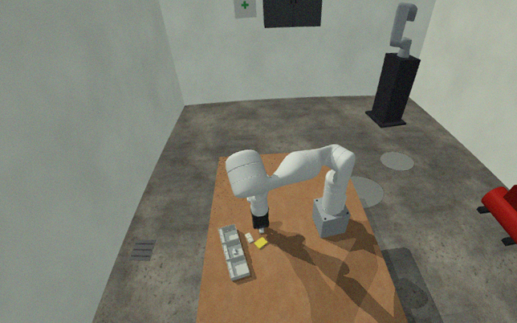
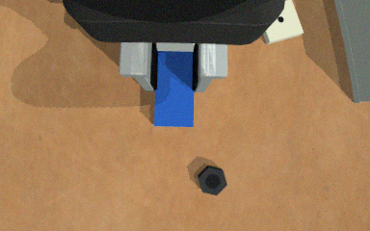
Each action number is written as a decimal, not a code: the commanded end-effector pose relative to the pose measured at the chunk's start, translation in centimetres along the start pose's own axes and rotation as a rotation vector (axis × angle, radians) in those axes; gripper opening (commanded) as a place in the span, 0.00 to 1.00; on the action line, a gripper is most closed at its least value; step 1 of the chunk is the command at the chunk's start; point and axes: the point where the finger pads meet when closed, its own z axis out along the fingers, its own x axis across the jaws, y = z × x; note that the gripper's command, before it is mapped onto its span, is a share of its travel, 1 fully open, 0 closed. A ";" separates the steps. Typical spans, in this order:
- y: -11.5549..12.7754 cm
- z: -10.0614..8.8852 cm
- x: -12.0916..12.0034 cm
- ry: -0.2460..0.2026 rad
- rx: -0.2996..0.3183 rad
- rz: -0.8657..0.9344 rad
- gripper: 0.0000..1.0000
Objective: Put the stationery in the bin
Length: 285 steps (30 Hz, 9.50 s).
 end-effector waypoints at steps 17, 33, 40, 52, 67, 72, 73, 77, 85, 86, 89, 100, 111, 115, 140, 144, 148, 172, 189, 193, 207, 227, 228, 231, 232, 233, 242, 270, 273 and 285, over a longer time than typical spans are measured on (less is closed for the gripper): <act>-0.3 -1.5 0.2 0.003 0.007 0.006 0.45; -0.3 -6.1 0.1 0.001 0.007 0.005 0.45; 0.0 -6.1 0.0 -0.001 -0.001 0.004 0.45; -0.1 -6.0 0.0 0.000 -0.001 0.002 0.45; 2.7 -6.7 -3.2 0.003 -0.003 0.002 0.45; 4.6 -6.7 -5.5 0.003 -0.002 0.002 0.45; 5.0 -6.7 -5.9 0.003 -0.002 0.002 0.45; 5.8 -6.7 -6.8 0.004 -0.001 0.002 0.45; 8.8 -6.7 -10.3 0.004 0.000 -0.173 0.45; 9.1 -6.7 -10.8 0.004 0.000 -0.173 0.45; 10.3 -6.7 -12.2 0.004 0.000 -0.173 0.45; 11.8 -6.7 -13.9 0.002 0.001 -0.172 0.45; 11.7 -6.7 -13.9 -0.001 -0.001 -0.173 0.45; 11.6 -6.0 -14.1 -0.006 0.000 -0.176 0.45; 11.3 -2.6 -13.8 -0.002 0.000 -0.174 0.45; 11.3 -2.6 -13.8 -0.002 0.000 -0.172 0.45; 11.4 -2.7 -13.8 -0.001 -0.001 -0.173 0.45; 11.4 -3.2 -13.5 0.005 -0.002 -0.168 0.62; 11.5 -5.2 -13.5 0.005 -0.002 -0.169 0.62; 11.5 -5.8 -13.5 0.005 -0.002 -0.169 0.62; 11.4 -6.7 -13.7 -0.001 -0.001 -0.173 0.62; 11.4 -6.7 -13.7 -0.001 -0.001 -0.173 0.62; 11.4 -6.7 -13.7 -0.001 -0.001 -0.173 0.62; 11.4 -6.7 -13.7 -0.001 -0.001 -0.173 0.62; 11.4 -6.7 -13.7 -0.001 -0.001 -0.173 0.62; 11.4 -6.7 -13.7 -0.001 -0.001 -0.173 0.62; 11.6 -6.7 -13.8 -0.001 -0.001 -0.173 0.62; 11.6 -16.5 -13.8 0.001 -0.001 -0.171 1.00; 11.6 -17.7 -13.7 0.001 -0.001 -0.171 1.00; 11.7 -20.2 -13.8 -0.002 -0.004 -0.173 1.00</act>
